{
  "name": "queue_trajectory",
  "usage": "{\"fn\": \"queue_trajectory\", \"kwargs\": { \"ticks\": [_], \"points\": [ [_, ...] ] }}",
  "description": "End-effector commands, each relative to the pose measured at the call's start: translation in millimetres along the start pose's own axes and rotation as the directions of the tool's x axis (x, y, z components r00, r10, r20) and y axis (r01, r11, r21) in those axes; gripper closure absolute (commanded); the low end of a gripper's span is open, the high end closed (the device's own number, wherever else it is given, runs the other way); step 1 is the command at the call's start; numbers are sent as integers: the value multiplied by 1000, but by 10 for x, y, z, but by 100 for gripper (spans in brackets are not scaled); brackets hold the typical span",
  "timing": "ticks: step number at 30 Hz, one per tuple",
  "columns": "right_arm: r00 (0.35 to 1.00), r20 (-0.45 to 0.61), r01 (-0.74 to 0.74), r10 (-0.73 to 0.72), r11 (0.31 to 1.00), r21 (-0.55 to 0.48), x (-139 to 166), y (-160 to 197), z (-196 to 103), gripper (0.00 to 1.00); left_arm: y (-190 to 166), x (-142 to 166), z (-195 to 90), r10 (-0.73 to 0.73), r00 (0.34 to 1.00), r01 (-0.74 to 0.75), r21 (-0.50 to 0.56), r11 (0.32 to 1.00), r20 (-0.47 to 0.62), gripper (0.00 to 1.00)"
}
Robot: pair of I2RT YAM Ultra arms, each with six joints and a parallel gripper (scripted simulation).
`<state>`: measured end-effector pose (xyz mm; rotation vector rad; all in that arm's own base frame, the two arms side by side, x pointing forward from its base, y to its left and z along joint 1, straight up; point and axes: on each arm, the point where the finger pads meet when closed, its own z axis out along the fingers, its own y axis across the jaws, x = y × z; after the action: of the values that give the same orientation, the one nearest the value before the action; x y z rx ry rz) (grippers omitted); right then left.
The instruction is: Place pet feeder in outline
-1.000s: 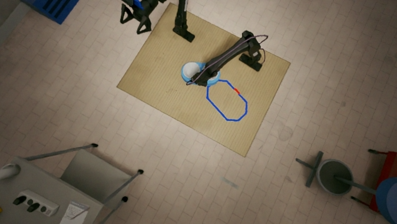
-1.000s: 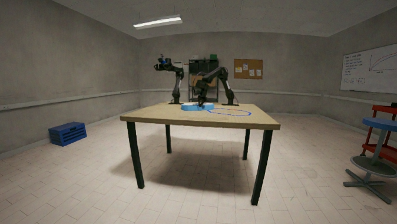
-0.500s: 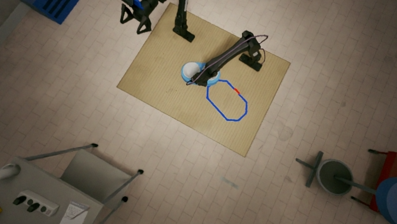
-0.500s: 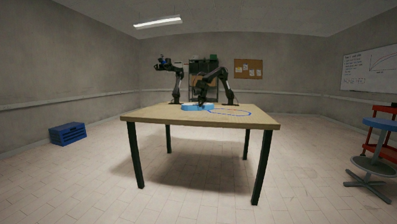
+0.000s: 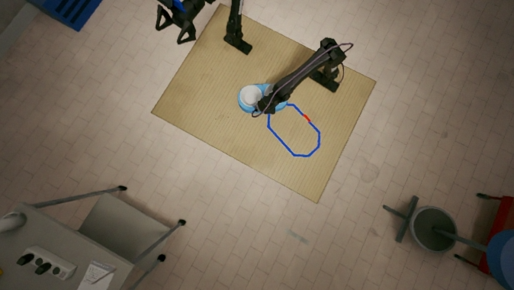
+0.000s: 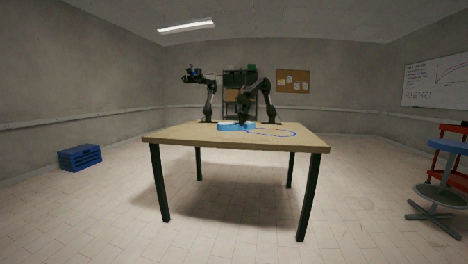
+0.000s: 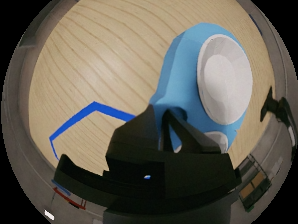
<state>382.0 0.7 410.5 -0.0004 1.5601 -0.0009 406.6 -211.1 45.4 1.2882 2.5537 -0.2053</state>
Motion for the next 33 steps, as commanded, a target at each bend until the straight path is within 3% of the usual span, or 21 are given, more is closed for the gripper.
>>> {"fn": "queue_trajectory", "kwargs": {
  "ticks": [1, 16, 19, 33],
  "points": [
    [995, 99, 9, -8, 1000, -9, -390, 30, -108, 0, 97, 29, -111, -38, 999, 39, -35, 999, 18, 84],
    [995, 99, 9, -8, 1000, -9, -390, 30, -108, 0, 331, 468, -243, -302, 952, 305, -115, 945, 44, 84],
    [995, 99, 9, -8, 1000, -9, -390, 30, -108, 0, 300, 484, -245, -277, 960, 278, -104, 955, 28, 84],
    [995, 99, 9, -8, 1000, -9, -390, 30, -108, 0, 474, 899, -370, -519, 852, 523, -177, 834, 73, 84]
  ]
}}
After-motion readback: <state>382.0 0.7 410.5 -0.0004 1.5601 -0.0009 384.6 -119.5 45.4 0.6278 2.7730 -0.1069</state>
